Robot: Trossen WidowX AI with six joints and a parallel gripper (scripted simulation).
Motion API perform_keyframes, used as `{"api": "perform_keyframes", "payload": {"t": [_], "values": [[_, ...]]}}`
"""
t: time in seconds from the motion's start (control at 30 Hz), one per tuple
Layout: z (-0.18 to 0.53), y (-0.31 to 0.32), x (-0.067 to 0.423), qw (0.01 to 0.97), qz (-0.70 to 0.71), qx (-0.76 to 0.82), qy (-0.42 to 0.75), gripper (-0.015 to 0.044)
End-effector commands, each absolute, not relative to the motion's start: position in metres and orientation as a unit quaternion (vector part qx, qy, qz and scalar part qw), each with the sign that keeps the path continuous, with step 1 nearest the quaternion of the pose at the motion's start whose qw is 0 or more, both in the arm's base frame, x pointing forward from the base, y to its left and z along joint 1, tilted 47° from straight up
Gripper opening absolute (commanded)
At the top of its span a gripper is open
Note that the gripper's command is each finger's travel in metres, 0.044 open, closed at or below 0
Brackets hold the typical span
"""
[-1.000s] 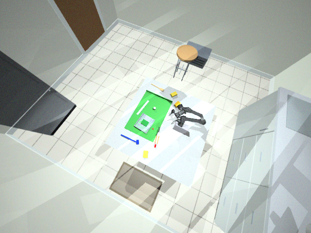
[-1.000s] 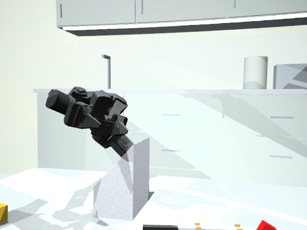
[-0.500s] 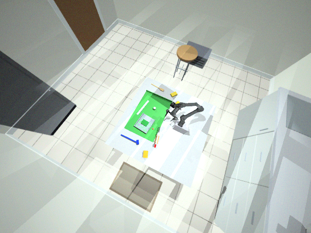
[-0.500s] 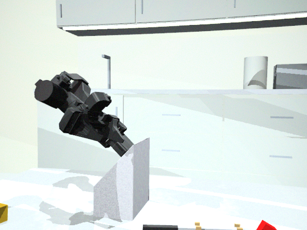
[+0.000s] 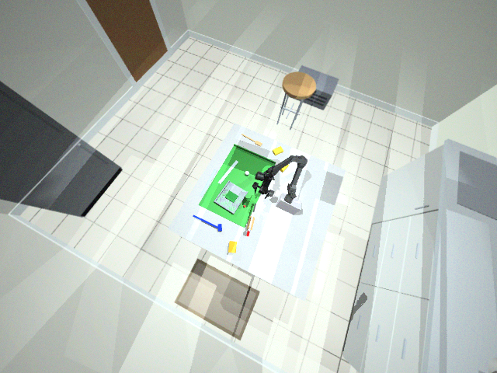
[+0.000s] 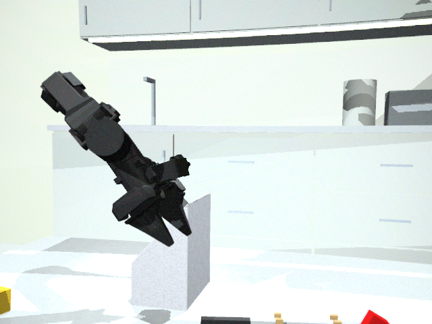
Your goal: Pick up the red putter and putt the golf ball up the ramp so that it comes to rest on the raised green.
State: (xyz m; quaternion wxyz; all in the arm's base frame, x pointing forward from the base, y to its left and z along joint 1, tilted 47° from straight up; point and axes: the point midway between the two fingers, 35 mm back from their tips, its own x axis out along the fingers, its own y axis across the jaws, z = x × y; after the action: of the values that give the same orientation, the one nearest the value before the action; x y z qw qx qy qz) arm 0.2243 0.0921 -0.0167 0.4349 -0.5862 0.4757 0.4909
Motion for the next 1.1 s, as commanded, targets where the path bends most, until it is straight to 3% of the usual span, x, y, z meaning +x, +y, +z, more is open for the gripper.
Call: {"api": "perform_keyframes", "payload": {"t": [0.0,0.37,1.07], "values": [[-0.047,0.097,0.232,0.388,0.478,-0.608,0.502,0.044],[-0.14,0.096,0.228,0.251,0.434,-0.672,0.546,0.044],[-0.171,0.06,0.236,0.247,0.432,-0.673,0.547,0.044]]}}
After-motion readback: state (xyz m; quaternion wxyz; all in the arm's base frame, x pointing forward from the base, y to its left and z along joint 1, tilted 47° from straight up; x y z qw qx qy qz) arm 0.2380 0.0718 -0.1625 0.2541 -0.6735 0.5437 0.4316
